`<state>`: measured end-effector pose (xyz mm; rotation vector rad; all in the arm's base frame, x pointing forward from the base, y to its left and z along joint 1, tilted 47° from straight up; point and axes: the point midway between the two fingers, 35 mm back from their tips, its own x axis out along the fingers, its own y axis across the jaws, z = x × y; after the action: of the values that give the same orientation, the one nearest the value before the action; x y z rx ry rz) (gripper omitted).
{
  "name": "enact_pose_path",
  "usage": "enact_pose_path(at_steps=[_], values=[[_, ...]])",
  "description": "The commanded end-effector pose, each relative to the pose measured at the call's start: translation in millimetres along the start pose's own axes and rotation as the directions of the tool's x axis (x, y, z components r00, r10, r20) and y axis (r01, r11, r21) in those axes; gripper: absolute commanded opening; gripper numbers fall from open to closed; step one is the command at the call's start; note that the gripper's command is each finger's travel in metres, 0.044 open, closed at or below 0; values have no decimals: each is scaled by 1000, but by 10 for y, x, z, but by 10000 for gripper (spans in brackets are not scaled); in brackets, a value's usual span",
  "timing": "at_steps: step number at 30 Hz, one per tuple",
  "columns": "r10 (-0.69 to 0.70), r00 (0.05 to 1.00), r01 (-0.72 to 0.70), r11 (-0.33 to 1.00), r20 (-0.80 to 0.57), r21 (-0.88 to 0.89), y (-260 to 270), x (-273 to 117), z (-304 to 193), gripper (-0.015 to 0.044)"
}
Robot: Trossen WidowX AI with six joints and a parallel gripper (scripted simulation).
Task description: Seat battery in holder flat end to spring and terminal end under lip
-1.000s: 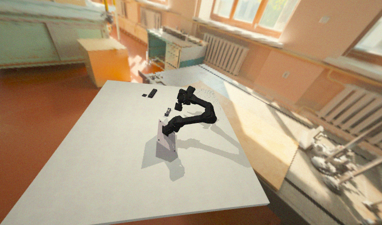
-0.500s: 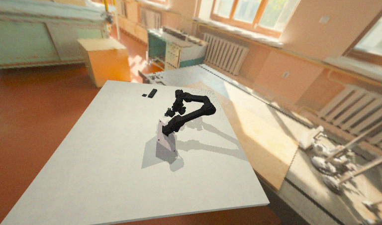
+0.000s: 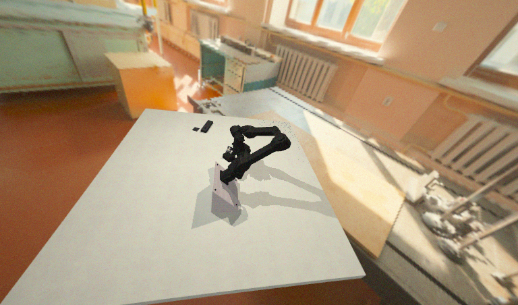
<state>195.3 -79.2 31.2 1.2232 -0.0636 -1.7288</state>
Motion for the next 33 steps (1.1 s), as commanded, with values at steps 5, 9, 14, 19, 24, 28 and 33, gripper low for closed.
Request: enact_pose_path(at_steps=[5, 9, 14, 19, 24, 28, 33], values=[[-1, 1000, 1, 1000, 7, -2, -7, 127, 0, 231], [-1, 1000, 1, 1000, 7, -2, -6, 191, -2, 231], [-1, 1000, 1, 1000, 7, -2, -6, 270, -2, 231], [0, 1000, 0, 1000, 8, -2, -6, 348, 4, 231], [1, 1000, -1, 1000, 9, -2, -6, 425, 13, 231], [2, 1000, -2, 1000, 11, -2, -7, 482, 23, 231], [2, 1000, -2, 1000, 11, -2, -7, 491, 25, 152]])
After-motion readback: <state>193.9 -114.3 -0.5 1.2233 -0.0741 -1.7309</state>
